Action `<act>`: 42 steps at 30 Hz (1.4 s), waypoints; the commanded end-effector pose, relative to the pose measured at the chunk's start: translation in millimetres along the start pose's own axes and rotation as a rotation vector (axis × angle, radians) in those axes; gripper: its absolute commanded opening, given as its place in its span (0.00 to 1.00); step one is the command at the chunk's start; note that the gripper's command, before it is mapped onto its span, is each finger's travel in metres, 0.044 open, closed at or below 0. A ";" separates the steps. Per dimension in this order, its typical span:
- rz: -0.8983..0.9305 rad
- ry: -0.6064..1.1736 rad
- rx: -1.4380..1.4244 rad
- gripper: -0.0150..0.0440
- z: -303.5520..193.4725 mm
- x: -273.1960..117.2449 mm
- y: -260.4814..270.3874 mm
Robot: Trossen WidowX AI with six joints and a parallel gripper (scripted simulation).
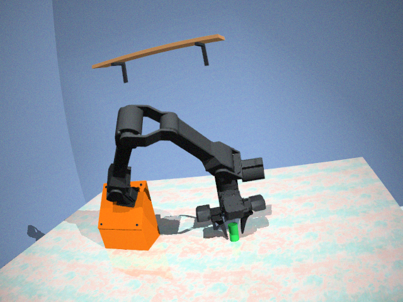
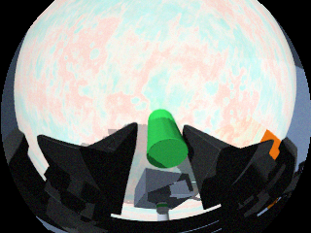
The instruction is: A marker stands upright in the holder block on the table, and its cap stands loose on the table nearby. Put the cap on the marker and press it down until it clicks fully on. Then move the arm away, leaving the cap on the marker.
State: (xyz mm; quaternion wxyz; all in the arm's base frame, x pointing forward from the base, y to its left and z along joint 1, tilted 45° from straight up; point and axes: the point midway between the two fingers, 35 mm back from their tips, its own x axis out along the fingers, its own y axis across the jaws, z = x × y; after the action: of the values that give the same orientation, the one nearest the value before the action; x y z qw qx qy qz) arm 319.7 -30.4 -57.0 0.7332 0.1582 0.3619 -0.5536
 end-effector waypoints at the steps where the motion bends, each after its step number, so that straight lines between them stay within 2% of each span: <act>1: -0.003 -0.004 -0.008 0.48 -0.5 1.7 -1.4; 10: -0.003 -0.004 -0.008 0.37 -0.5 1.7 -1.0; 13: -0.002 -0.003 -0.008 0.25 -0.7 -2.5 -0.5; 35: -0.002 -0.002 -0.008 0.25 -2.2 -59.3 -0.4; 42: 0.004 0.009 -0.010 0.25 -23.4 -70.0 2.3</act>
State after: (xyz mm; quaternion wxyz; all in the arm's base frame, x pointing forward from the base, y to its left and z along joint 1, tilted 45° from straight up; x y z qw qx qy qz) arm 306.8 23.4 -20.8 0.7340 0.1547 0.3650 -0.5515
